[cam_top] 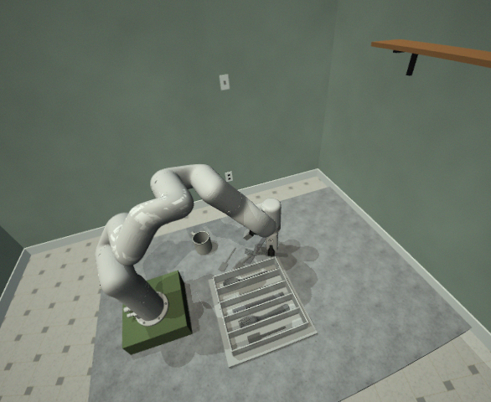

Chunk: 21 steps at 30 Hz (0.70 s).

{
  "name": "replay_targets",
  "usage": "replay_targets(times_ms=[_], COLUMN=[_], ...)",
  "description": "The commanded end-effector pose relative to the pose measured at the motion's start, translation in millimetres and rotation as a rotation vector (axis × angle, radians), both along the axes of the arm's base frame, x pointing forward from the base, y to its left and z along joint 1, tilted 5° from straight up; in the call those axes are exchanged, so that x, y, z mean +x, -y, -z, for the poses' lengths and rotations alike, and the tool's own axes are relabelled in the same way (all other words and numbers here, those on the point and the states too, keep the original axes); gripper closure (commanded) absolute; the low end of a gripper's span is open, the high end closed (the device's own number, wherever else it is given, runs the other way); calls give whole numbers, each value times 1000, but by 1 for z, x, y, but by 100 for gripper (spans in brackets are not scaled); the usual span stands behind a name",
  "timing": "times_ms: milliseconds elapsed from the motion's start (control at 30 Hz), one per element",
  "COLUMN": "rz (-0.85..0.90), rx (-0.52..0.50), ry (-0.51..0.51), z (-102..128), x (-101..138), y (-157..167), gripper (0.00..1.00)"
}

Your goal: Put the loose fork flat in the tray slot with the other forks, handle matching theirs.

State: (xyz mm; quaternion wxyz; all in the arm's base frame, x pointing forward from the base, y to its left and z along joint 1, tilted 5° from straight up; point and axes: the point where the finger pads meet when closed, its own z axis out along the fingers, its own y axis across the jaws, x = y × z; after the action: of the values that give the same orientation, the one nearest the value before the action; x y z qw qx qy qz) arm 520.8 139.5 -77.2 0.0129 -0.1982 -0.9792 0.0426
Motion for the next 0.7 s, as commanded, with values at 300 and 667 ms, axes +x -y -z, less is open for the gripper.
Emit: replay_targets(times_ms=[300,667], rz=[0,0], rx=[2,2], ry=[5,5], z=[13,17], x=[2,1], y=[0,1], gripper=[69,69])
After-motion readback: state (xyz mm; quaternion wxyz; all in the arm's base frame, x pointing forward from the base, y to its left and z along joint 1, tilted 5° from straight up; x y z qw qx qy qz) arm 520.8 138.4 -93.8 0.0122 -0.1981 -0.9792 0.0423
